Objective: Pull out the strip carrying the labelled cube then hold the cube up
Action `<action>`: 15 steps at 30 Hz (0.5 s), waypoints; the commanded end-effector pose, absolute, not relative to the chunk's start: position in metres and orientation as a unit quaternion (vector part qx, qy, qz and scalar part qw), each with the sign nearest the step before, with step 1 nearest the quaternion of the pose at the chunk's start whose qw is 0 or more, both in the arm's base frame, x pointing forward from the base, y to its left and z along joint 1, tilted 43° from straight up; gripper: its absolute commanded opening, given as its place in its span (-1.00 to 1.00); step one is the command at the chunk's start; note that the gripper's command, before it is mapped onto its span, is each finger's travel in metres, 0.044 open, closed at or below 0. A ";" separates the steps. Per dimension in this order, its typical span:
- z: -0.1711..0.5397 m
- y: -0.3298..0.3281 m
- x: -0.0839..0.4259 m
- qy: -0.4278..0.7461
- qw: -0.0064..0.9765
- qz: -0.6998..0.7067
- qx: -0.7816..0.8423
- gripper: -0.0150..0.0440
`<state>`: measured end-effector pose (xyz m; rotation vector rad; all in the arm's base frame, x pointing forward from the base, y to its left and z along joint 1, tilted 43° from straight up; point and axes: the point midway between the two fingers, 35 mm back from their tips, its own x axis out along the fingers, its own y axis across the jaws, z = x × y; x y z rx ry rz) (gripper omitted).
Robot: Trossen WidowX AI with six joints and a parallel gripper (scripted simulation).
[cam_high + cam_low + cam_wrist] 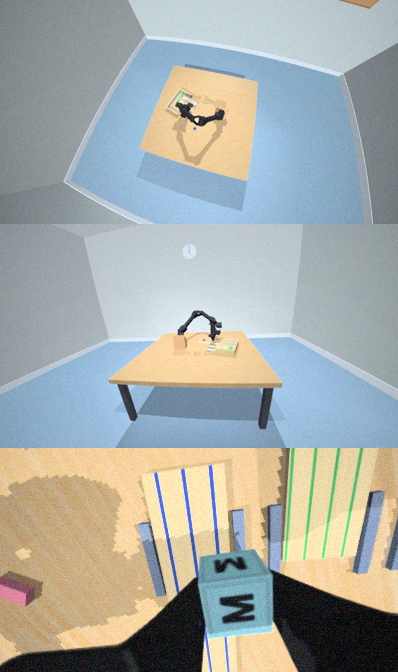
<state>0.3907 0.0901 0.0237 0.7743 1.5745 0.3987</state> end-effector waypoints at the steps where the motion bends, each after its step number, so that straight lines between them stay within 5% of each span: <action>1: 0.024 0.087 0.383 0.687 0.620 0.174 0.338 -0.49; 15: 0.018 0.079 0.342 0.687 0.620 0.176 0.336 -0.49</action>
